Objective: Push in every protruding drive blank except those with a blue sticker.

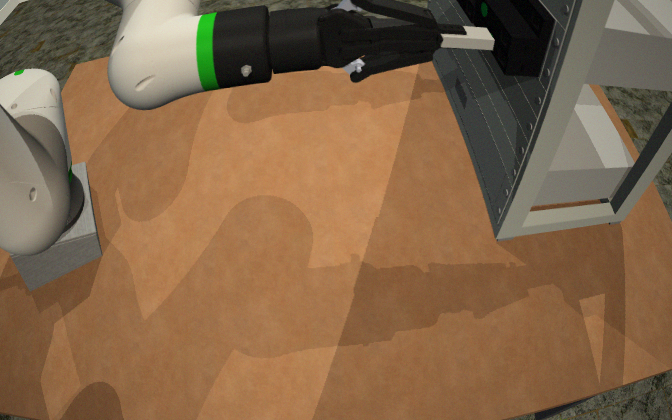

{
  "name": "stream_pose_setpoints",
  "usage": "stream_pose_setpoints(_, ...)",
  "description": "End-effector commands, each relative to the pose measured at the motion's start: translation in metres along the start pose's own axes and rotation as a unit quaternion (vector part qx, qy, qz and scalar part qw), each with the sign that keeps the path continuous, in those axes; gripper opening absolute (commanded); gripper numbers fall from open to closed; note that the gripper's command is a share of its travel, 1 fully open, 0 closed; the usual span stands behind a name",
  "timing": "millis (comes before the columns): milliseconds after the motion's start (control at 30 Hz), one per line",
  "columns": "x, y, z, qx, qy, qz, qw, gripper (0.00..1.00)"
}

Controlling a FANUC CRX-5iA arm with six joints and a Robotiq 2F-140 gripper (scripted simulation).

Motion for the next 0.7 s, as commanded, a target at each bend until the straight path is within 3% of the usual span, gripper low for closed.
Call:
stream_pose_setpoints(0,0.0,0.0,0.0,0.0,0.0,0.0,1.0,0.0)
stream_pose_setpoints(667,0.0,-0.01,0.0,0.0,0.0,0.0,1.0,0.0)
Point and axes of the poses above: the point where the finger pads meet when closed, its own y axis back along the fingers, its own x axis across the jaws, z = x × y, the point moved 9 cm from there along y, back along the fingers, and after that the axes turned 13 degrees about -y, right-handed, at the moved point
